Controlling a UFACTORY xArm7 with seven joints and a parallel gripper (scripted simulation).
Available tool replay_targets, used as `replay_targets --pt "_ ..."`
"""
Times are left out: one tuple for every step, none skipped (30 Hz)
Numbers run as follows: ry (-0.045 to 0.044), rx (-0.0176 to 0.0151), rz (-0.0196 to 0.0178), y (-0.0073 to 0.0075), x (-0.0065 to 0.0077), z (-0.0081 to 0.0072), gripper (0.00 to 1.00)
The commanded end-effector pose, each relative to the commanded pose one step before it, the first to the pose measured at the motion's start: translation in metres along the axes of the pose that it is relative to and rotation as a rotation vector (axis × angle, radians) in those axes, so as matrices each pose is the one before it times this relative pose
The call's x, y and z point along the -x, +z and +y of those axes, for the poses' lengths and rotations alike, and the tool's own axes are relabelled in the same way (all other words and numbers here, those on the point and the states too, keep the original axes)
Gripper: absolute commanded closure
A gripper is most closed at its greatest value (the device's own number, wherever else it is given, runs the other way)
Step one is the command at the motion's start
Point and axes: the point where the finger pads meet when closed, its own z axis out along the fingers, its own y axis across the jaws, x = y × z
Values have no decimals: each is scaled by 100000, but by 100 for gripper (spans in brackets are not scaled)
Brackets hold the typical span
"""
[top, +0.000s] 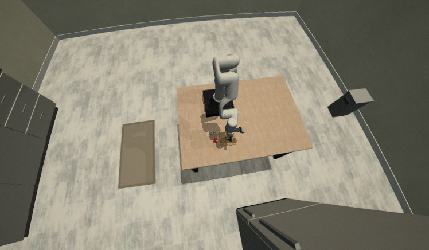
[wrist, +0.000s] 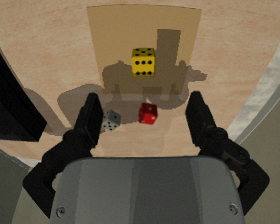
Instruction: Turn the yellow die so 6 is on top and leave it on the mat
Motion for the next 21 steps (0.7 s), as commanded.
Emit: replay_targets --pt "-41 392 24 -128 -23 149 0" --pt "0 0 0 0 0 0 0" --pt "0 0 0 0 0 0 0" --pt "0 0 0 0 0 0 0" --pt "0 0 0 0 0 0 0" --pt "0 0 0 -3 0 0 0" --pt "0 0 0 -22 0 0 0" --pt "0 0 1 -57 0 0 0" --pt "0 0 1 -103 0 0 0" --pt "0 0 0 -157 0 0 0" --pt "0 0 -1 -216 0 0 0" --pt "0 0 1 -276 0 0 0" --pt "0 0 0 -335 0 0 0" --pt "0 0 0 0 0 0 0" --pt "0 0 0 0 0 0 0" --pt "0 0 -1 -391 0 0 0" --pt "0 0 -1 -441 0 0 0" --pt "0 0 0 -485 0 0 0" --pt "0 0 0 -520 0 0 0" --pt "0 0 1 -547 0 0 0" --pt "0 0 0 -565 0 0 0"
